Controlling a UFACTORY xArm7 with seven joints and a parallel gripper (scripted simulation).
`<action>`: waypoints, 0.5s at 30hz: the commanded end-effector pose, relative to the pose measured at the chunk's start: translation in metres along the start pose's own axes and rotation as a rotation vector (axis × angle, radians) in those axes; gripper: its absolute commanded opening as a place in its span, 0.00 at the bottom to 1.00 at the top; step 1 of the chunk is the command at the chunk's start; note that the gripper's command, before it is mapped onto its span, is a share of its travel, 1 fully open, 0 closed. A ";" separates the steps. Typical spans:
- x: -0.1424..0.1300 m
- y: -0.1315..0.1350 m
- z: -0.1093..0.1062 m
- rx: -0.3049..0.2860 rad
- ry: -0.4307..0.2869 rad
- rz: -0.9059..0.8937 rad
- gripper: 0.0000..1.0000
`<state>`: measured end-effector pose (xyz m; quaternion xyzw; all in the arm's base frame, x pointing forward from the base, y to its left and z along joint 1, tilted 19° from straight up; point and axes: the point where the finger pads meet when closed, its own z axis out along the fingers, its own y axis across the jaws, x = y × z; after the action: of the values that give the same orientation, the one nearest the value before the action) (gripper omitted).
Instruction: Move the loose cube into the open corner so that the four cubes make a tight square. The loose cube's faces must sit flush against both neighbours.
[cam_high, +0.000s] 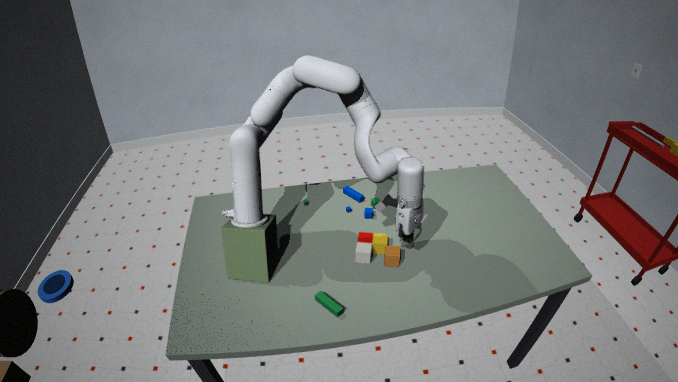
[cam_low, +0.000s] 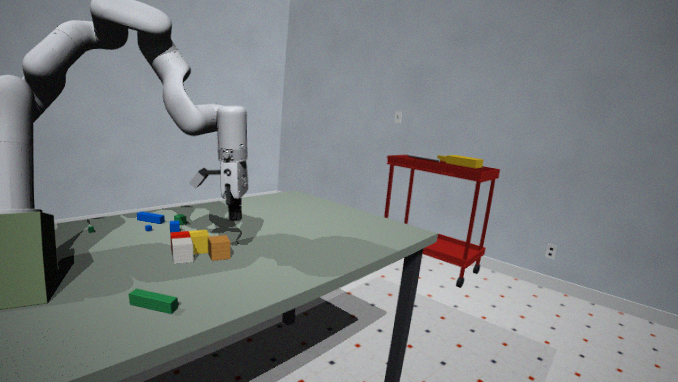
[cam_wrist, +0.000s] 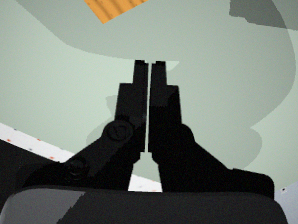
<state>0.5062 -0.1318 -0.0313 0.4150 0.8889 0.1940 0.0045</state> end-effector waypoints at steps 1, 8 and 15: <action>-0.005 0.005 -0.003 0.028 -0.004 0.278 0.00; -0.007 0.008 -0.004 0.030 -0.013 0.569 0.00; -0.008 0.008 -0.004 0.062 -0.014 0.916 0.00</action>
<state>0.5151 -0.1324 -0.0275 0.6937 0.6953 0.1800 -0.0550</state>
